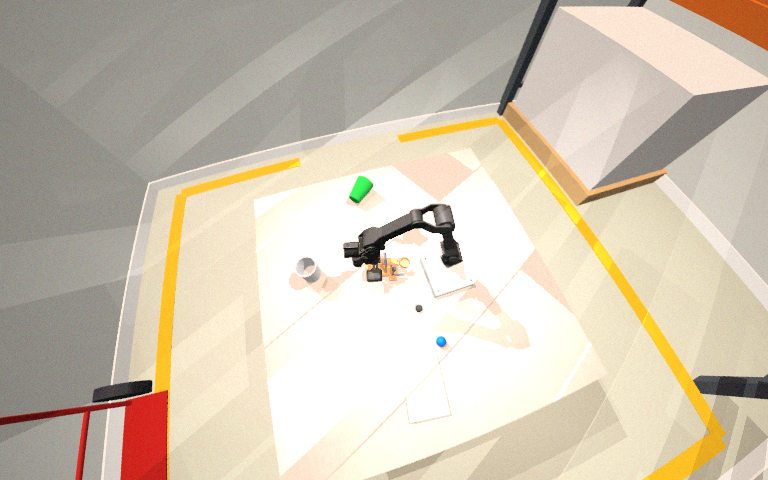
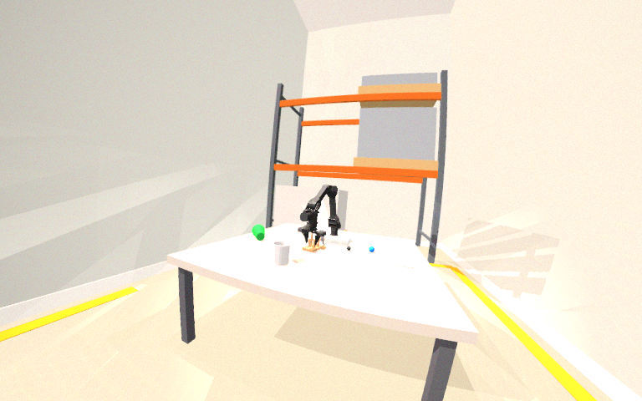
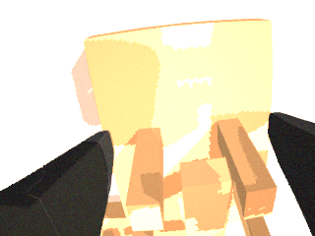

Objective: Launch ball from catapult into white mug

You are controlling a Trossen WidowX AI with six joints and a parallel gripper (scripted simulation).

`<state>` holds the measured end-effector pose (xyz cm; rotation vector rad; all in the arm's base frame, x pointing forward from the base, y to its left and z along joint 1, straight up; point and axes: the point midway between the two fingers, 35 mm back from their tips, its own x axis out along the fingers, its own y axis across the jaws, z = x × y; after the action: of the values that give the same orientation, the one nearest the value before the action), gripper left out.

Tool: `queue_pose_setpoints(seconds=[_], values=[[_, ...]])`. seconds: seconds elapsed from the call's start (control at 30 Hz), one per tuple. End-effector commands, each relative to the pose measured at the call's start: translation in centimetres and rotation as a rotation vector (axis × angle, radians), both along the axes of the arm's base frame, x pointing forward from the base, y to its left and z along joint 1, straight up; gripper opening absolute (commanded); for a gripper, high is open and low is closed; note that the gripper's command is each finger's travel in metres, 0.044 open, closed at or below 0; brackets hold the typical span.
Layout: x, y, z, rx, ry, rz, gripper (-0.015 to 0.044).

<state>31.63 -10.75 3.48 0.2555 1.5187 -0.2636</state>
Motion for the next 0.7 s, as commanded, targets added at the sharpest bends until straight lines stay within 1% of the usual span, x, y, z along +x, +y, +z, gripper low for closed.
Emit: queue_pose_setpoints(seconds=[0.0, 0.03, 0.13, 0.2, 0.3, 0.33, 0.47, 0.6, 0.67], values=[[0.1, 0.0, 1.0, 0.000, 0.002, 0.000, 0.0420], [0.2, -0.1, 2.4, 0.000, 0.001, 0.000, 0.0440], [0.1, 0.0, 7.5, 0.000, 0.000, 0.000, 0.0440], [-0.3, 0.1, 9.7, 0.000, 0.000, 0.000, 0.0440], [-0.3, 0.1, 10.0, 0.000, 0.000, 0.000, 0.0440], [0.2, -0.1, 8.6, -0.006, -0.018, 0.000, 0.0440], [0.2, -0.1, 8.8, -0.007, -0.018, 0.000, 0.0440], [-0.3, 0.1, 13.3, -0.011, -0.031, 0.000, 0.0440], [-0.5, 0.2, 14.2, -0.012, -0.033, 0.000, 0.0440]])
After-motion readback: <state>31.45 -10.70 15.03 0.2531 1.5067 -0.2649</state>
